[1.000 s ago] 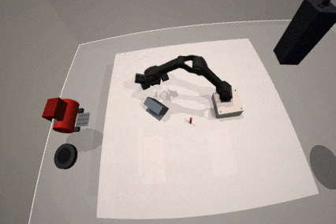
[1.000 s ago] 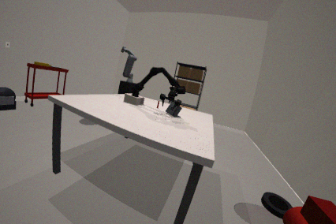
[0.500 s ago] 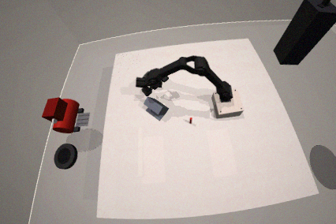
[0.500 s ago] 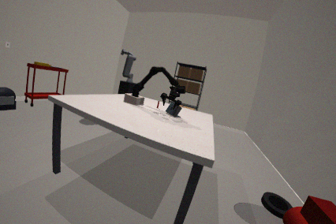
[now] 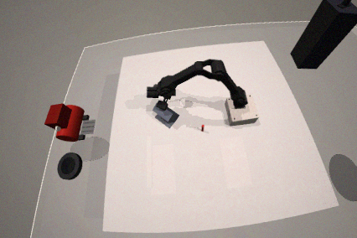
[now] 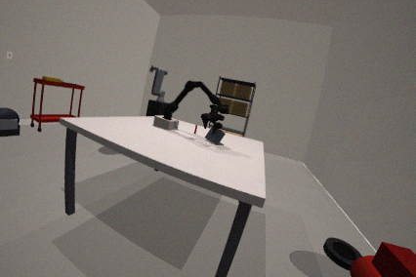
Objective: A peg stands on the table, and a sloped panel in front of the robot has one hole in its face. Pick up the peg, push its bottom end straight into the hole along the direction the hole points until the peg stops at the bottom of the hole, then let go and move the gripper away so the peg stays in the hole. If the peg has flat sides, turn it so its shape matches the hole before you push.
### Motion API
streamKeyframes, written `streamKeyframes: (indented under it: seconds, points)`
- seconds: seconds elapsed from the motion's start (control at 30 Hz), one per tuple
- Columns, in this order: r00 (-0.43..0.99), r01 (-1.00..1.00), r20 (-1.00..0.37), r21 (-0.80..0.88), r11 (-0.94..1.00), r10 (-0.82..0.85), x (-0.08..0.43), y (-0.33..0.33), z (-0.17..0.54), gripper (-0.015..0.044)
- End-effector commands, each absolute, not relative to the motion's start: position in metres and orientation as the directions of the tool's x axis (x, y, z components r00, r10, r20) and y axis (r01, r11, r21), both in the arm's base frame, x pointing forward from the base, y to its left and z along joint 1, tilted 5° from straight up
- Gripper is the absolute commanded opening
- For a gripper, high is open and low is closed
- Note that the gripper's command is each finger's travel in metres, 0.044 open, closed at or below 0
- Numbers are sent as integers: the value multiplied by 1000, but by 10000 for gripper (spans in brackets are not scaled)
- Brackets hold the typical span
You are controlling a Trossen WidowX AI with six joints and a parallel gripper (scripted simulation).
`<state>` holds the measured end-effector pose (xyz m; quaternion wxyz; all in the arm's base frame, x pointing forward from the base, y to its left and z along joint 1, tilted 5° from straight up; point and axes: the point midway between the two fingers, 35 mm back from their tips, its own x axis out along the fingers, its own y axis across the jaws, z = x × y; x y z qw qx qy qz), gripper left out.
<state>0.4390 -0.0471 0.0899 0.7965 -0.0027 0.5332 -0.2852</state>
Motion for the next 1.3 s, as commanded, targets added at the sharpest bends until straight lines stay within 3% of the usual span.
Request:
streamKeyframes:
  seconds: [0.0, 0.63, 1.27]
  points:
    - [275, 340, -859, -333, 880, -431, 432, -35, 92, 440]
    - [290, -216, -895, -405, 889, -337, 398, 13, 92, 440]
    - [274, -716, -934, -357, 600, -229, 361, 58, 90, 440]
